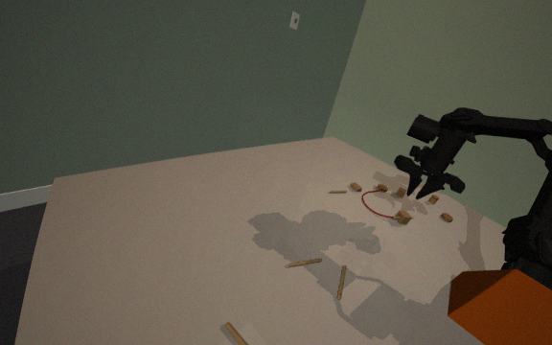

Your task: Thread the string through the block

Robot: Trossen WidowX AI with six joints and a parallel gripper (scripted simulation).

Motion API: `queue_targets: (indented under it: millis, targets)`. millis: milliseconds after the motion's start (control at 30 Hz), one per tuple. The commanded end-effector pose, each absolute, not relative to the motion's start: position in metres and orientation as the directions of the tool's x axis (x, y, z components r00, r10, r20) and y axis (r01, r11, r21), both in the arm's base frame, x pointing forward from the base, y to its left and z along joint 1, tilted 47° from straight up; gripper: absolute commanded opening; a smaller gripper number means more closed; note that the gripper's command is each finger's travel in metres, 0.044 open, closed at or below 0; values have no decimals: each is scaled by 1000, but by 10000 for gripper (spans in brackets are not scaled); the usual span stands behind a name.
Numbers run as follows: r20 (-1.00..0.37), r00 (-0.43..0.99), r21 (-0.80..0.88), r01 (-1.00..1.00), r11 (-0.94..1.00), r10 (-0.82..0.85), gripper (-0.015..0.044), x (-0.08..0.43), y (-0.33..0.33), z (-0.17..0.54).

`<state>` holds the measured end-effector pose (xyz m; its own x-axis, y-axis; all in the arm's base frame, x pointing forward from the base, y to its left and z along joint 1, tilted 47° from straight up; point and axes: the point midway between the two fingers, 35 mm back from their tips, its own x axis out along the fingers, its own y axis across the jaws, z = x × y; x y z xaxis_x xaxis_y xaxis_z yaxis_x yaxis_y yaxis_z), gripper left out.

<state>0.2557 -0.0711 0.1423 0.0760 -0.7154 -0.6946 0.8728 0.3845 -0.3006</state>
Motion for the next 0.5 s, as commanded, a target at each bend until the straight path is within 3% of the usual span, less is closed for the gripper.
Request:
queue_targets:
  millis: [0,467]
  targets:
    - [-689,59,-689,256,678,-723,122,240,-83,150]
    - [-687,54,-672,-428,604,-725,122,230,-90,157]
